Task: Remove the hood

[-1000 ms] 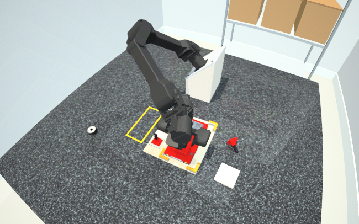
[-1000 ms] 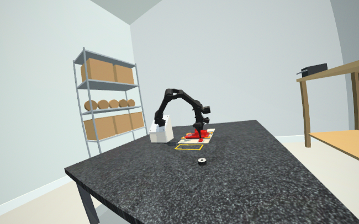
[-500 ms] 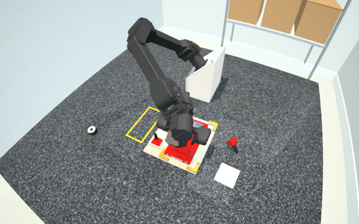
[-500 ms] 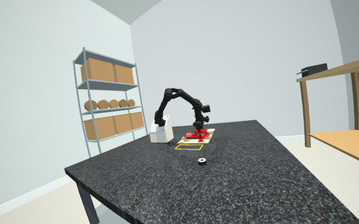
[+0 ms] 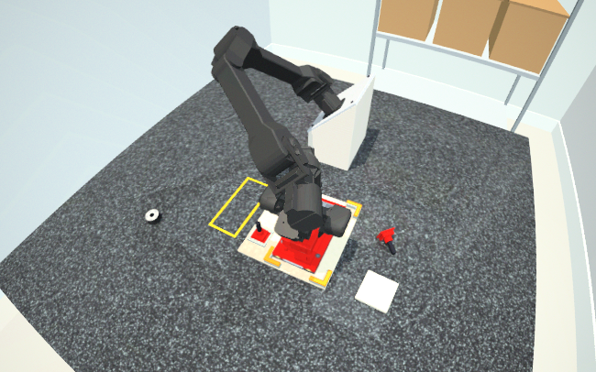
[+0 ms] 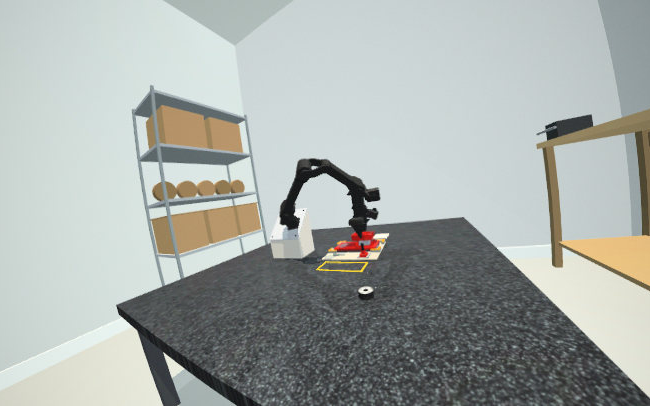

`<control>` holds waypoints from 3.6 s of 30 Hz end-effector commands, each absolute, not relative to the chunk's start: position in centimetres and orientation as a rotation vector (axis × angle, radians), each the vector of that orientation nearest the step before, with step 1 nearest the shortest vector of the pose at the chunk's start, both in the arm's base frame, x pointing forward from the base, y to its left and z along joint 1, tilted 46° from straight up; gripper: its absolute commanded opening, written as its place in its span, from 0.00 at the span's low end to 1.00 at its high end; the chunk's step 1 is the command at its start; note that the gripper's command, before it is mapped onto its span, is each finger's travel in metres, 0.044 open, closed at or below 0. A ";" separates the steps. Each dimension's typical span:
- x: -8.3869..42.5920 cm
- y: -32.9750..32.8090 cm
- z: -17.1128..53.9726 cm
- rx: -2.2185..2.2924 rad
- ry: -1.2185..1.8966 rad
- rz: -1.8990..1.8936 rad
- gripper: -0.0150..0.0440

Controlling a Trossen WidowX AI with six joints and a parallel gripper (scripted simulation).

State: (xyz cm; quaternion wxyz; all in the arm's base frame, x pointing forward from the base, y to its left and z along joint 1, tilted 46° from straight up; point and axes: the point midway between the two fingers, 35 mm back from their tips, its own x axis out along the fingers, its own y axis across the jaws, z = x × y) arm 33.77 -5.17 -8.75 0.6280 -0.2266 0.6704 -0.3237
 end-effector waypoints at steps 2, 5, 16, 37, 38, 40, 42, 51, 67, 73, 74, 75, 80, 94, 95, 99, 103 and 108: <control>34.3 -3.5 -7.4 -0.511 1.526 -0.734 0.25; 34.4 -2.3 -6.1 -0.511 1.526 -0.734 0.25; 34.2 -4.4 -3.9 -0.524 1.522 -0.726 0.25; 31.8 -11.1 3.8 -0.512 1.526 -0.722 0.25; 31.6 -11.4 4.1 -0.512 1.526 -0.723 0.25; 31.2 -12.0 4.8 -0.512 1.526 -0.724 0.25; 30.8 -12.6 5.5 -0.512 1.526 -0.726 0.25; 28.5 -15.0 8.3 -0.516 1.527 -0.736 0.25; 27.8 -16.2 8.4 -0.517 1.528 -0.739 0.25; 27.8 -16.5 8.0 -0.517 1.528 -0.739 0.25; 27.8 -16.6 8.0 -0.516 1.528 -0.739 0.25; 27.8 -16.7 7.9 -0.516 1.528 -0.739 0.25; 27.8 -17.0 7.6 -0.516 1.528 -0.738 0.25; 27.7 -17.8 6.7 -0.516 1.528 -0.738 0.25; 27.7 -17.9 6.7 -0.516 1.528 -0.738 0.25; 27.7 -18.1 6.4 -0.516 1.528 -0.738 0.25; 27.6 -18.4 6.2 -0.516 1.528 -0.738 0.25; 27.6 -18.7 5.9 -0.516 1.528 -0.738 0.25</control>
